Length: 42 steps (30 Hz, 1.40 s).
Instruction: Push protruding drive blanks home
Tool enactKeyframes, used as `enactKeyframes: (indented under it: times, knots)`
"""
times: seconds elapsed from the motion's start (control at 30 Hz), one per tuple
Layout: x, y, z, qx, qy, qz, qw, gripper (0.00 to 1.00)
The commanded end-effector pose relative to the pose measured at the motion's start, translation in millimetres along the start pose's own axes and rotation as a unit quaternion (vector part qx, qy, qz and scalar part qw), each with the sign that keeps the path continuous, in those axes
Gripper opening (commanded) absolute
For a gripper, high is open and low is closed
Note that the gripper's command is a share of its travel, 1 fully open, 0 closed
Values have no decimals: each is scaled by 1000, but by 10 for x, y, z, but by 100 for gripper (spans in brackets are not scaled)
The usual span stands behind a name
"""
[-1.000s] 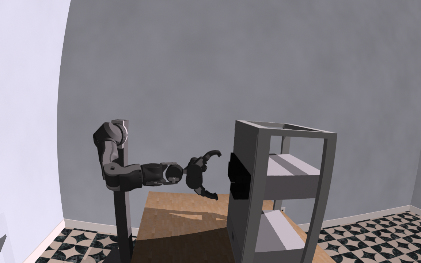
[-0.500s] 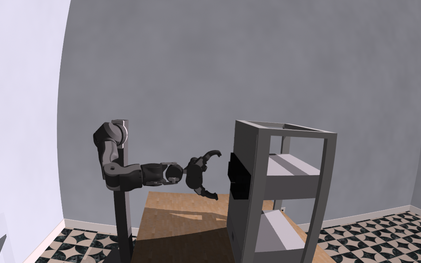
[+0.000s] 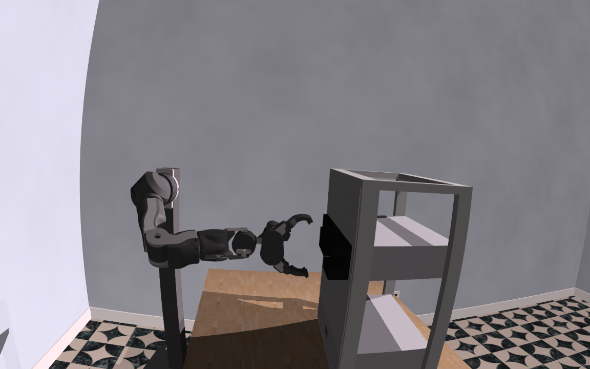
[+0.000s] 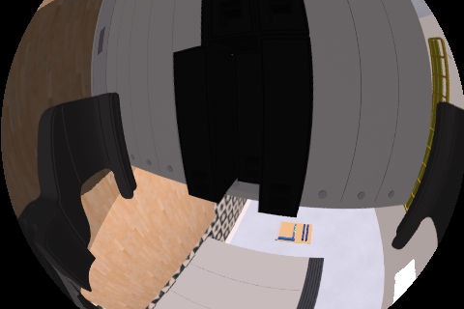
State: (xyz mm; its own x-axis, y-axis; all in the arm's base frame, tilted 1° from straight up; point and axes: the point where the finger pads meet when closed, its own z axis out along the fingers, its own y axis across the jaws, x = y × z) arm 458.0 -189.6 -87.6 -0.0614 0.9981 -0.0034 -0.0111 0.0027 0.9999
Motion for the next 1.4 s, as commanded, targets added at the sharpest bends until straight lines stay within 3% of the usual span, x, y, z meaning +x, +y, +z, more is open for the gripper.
enactKeyframes:
  times: [0.0,1.1,1.23,1.37]
  knots:
    - [12,-5,5,2,2,0,1000,0]
    - [19,-3,2,2,3,-1,1000,0]
    - [99,-28,-30,0,4,-1,1000,0]
    - [304,-127,-114,0,4,-1,1000,0]
